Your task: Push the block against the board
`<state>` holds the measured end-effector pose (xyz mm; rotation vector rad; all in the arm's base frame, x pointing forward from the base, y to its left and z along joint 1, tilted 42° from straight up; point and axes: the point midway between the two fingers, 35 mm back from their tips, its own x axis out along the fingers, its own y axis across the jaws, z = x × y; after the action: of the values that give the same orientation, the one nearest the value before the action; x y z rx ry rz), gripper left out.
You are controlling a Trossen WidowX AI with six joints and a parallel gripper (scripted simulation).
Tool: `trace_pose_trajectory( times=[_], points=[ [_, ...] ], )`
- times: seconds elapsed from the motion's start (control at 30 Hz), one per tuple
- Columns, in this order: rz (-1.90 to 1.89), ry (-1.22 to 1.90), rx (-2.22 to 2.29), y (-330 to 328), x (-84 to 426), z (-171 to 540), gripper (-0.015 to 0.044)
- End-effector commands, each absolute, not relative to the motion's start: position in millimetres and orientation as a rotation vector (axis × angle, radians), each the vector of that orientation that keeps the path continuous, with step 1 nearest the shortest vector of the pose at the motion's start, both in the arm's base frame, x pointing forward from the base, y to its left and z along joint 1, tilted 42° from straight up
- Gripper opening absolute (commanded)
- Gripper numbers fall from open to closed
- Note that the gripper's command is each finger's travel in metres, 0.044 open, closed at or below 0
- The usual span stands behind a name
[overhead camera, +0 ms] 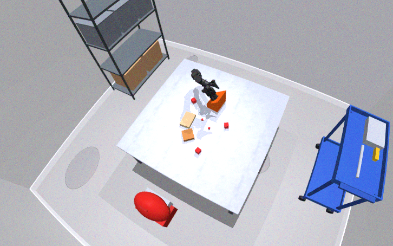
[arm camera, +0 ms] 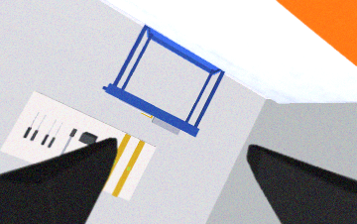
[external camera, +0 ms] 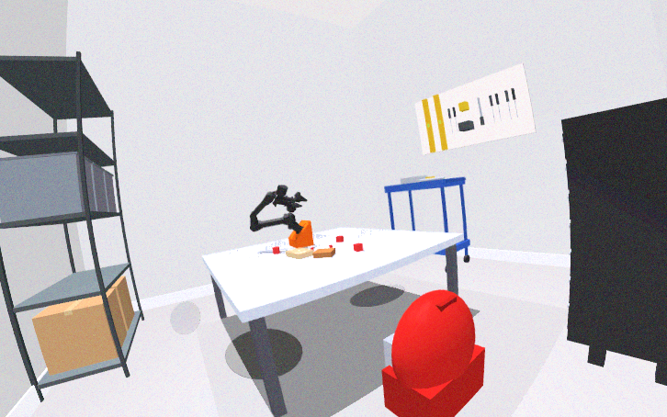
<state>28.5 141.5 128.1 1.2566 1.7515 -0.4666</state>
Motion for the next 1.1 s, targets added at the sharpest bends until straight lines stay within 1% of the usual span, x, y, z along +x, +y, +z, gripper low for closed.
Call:
trace_pose_trajectory(
  times=[0.0,0.13,0.47,0.7,1.07],
  points=[
    [-0.467,1.752,1.257,142,28,128,0.0374],
    [-0.493,1.7,1.258,142,39,126,0.0269],
    [-0.685,1.378,1.207,132,115,112,0.0006],
    [-0.828,1.185,1.112,109,167,99,0.0],
    [-1.08,0.967,0.887,52,231,70,0.0]
  ],
)
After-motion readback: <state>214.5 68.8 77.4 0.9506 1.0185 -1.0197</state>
